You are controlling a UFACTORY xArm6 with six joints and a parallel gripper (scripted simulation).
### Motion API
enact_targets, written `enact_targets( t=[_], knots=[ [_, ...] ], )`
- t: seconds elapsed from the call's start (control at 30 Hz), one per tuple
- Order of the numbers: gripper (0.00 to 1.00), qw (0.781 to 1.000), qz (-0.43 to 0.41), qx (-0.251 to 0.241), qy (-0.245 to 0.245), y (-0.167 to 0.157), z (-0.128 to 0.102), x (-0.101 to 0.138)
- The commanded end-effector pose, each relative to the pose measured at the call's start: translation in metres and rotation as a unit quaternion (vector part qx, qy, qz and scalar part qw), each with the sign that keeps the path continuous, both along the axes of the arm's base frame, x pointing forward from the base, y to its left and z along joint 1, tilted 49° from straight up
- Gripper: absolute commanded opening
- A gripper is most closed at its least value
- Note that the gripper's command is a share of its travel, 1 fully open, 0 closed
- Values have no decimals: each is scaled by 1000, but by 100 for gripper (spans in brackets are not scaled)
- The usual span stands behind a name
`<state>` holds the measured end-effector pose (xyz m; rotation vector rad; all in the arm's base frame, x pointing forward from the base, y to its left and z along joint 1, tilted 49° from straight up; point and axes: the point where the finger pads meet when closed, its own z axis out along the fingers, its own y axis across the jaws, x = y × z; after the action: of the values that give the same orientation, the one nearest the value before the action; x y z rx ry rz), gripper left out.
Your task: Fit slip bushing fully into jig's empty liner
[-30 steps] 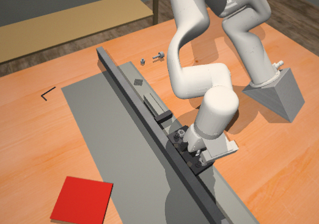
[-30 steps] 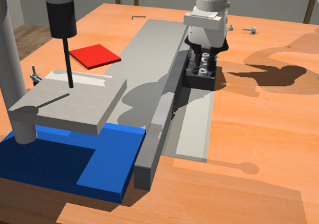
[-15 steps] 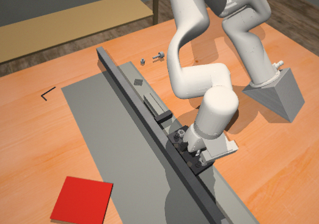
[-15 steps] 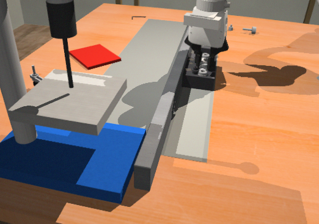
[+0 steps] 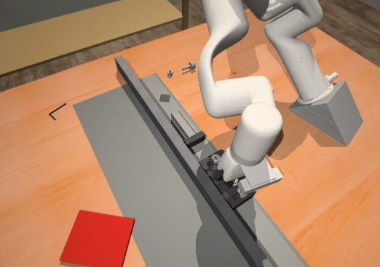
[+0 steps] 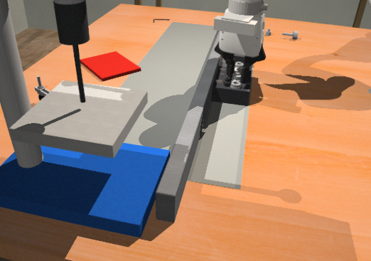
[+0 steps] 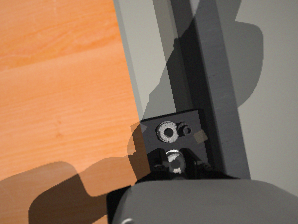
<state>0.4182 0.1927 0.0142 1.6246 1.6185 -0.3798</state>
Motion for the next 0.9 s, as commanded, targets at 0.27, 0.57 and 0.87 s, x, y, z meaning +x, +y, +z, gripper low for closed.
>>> enact_targets(
  t=[0.27,0.57,0.87],
  knots=[
    [26,1000,1,2,-1,1,1,1],
    [36,1000,1,2,-1,1,1,1],
    [36,1000,1,2,-1,1,1,1]
  ],
)
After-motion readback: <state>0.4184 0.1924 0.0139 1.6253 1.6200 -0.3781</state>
